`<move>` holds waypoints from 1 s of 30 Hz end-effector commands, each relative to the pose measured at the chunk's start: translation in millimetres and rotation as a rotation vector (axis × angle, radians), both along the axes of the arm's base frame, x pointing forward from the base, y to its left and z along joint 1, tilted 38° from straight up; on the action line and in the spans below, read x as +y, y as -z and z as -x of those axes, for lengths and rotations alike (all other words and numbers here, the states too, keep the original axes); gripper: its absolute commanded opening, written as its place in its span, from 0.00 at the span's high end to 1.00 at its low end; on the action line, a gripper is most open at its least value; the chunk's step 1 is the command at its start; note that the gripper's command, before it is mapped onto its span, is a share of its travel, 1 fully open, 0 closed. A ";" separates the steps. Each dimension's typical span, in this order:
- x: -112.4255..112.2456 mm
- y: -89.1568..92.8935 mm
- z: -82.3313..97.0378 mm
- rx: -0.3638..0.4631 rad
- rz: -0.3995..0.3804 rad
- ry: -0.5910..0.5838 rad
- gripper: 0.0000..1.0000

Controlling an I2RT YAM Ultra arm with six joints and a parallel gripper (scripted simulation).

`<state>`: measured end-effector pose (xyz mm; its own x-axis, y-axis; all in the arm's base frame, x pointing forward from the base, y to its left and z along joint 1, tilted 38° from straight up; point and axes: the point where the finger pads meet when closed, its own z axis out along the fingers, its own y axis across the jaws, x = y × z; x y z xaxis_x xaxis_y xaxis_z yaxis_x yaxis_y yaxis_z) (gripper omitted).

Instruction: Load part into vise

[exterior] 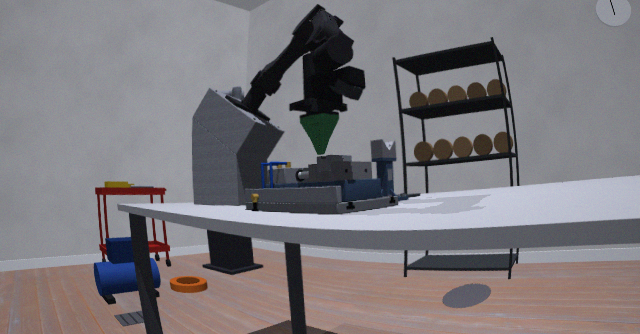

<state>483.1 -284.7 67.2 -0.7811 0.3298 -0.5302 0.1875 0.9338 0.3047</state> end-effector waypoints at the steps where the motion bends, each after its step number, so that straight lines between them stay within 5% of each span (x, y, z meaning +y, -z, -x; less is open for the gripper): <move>1: -7.5 -10.5 6.9 -0.020 0.015 0.016 1.00; 30: -7.7 -13.1 7.2 -0.022 0.017 0.015 1.00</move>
<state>480.5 -282.6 60.2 -0.7863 0.3341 -0.5197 0.1906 0.9313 0.3104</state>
